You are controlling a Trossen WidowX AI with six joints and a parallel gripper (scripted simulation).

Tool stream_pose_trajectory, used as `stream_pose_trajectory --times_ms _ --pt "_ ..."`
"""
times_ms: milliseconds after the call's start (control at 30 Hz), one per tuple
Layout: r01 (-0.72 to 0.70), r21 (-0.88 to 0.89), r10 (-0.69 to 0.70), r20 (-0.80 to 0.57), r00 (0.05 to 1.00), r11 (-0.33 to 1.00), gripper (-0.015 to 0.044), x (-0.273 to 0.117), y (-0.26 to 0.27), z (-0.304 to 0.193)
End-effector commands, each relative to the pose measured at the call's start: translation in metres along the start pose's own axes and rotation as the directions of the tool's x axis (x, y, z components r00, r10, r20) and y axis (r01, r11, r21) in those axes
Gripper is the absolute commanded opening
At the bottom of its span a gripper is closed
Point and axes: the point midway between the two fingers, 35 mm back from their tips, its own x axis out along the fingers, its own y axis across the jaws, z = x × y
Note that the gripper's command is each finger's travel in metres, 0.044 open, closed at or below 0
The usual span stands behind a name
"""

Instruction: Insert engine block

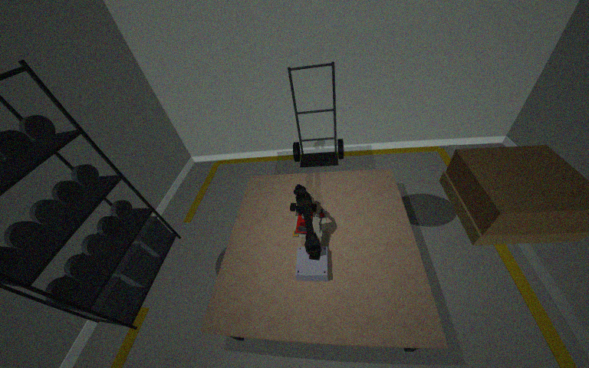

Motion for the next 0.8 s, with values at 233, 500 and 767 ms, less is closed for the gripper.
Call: stream_pose_trajectory --times_ms 233,500,767 --pt "0.005 0.003 -0.005 -0.001 1.000 1.000 0.0159 0.0025 -0.0009 -0.0005" --pt "0.005 0.004 -0.005 -0.001 1.000 1.000 0.0159 0.0034 -0.0010 -0.0006" --pt "0.005 0.005 -0.005 -0.001 1.000 1.000 0.0159 0.0043 -0.0010 -0.0006"
